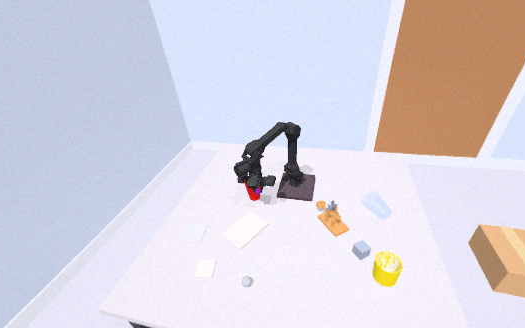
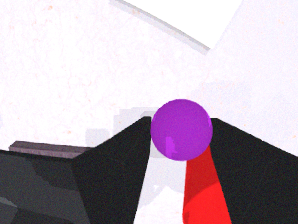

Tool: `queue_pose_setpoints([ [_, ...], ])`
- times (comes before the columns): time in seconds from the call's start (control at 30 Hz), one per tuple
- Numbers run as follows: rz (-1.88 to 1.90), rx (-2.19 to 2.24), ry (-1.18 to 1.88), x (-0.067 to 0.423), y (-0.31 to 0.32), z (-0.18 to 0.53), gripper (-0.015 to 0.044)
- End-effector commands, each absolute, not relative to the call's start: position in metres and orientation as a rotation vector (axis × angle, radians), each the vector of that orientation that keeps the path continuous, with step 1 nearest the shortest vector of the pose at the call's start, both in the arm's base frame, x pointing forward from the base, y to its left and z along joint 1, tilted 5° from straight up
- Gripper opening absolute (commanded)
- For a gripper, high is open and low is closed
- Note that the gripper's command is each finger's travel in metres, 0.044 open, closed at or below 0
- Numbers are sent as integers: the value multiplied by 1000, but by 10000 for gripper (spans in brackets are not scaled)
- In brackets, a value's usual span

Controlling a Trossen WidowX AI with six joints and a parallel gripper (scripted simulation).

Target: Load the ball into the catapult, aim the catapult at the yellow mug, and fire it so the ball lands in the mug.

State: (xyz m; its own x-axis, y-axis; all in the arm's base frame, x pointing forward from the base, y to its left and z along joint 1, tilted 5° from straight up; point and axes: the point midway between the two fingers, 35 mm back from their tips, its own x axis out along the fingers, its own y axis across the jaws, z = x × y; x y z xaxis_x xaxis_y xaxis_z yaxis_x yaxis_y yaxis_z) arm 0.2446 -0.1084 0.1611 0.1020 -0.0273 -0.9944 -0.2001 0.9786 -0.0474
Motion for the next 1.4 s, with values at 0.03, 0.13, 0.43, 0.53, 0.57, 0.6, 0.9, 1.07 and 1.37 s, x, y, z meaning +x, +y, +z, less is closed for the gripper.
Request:
queue_pose_setpoints([
  [0.03, 133, -189, 1469, 242, -106, 167, 0],
  [0.13, 154, -206, 1473, 244, -98, 166, 0],
  [0.43, 237, -266, 1499, 252, -62, 159, 0],
  [0.53, 261, -281, 1511, 254, -49, 157, 0],
  [0.57, 269, -286, 1515, 254, -45, 156, 0],
  [0.6, 276, -292, 1519, 255, -41, 156, 0],
  [0.9, 346, -355, 1547, 256, -2, 149, 0],
  [1.07, 380, -390, 1565, 254, 19, 146, 0],
  [1.37, 431, -455, 1601, 246, 57, 139, 0],
])
